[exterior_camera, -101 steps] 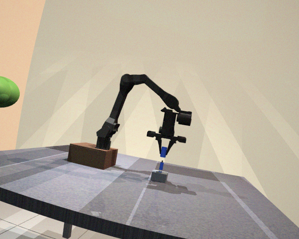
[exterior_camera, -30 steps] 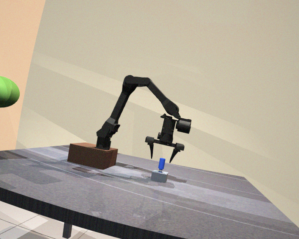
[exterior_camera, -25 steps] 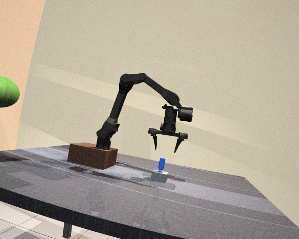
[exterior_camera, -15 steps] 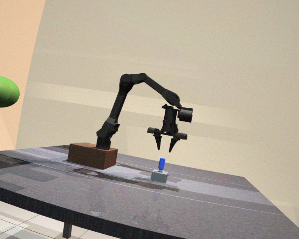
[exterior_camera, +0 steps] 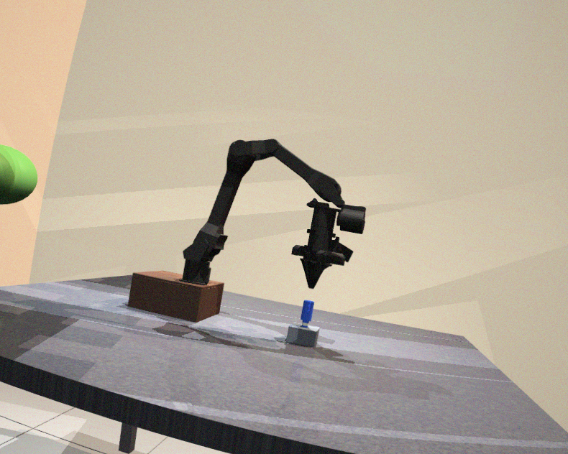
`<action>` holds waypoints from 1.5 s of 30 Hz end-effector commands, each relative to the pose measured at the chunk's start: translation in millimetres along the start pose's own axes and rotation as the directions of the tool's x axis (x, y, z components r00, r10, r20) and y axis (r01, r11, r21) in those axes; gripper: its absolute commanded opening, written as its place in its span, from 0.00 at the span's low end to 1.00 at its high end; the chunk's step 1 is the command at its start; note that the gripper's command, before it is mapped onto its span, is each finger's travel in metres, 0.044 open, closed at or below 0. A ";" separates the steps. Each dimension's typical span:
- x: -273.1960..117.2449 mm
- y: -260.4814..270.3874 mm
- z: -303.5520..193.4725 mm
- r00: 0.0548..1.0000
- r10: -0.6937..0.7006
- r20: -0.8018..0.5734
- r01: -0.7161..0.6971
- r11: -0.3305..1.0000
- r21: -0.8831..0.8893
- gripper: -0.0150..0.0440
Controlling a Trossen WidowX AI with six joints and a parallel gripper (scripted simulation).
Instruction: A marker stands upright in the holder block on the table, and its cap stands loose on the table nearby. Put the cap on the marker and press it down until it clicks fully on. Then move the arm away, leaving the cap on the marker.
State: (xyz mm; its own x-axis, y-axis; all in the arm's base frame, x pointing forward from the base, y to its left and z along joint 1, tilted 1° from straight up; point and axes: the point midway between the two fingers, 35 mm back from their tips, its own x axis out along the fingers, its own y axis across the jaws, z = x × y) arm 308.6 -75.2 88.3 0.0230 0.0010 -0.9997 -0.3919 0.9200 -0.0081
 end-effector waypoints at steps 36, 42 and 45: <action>30.0 -0.3 0.8 1.000 -0.003 0.005 0.000 0.837 0.547 0.25; 39.2 -0.3 0.8 1.000 -0.003 0.005 0.000 0.837 0.547 0.25; 43.4 -0.6 1.2 1.000 -0.003 0.005 0.000 0.837 0.547 0.25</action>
State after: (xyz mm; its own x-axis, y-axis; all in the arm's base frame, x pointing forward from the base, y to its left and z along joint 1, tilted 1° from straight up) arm 311.1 -75.3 51.6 0.0318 -0.0007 -0.9995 0.1707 0.9853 0.0047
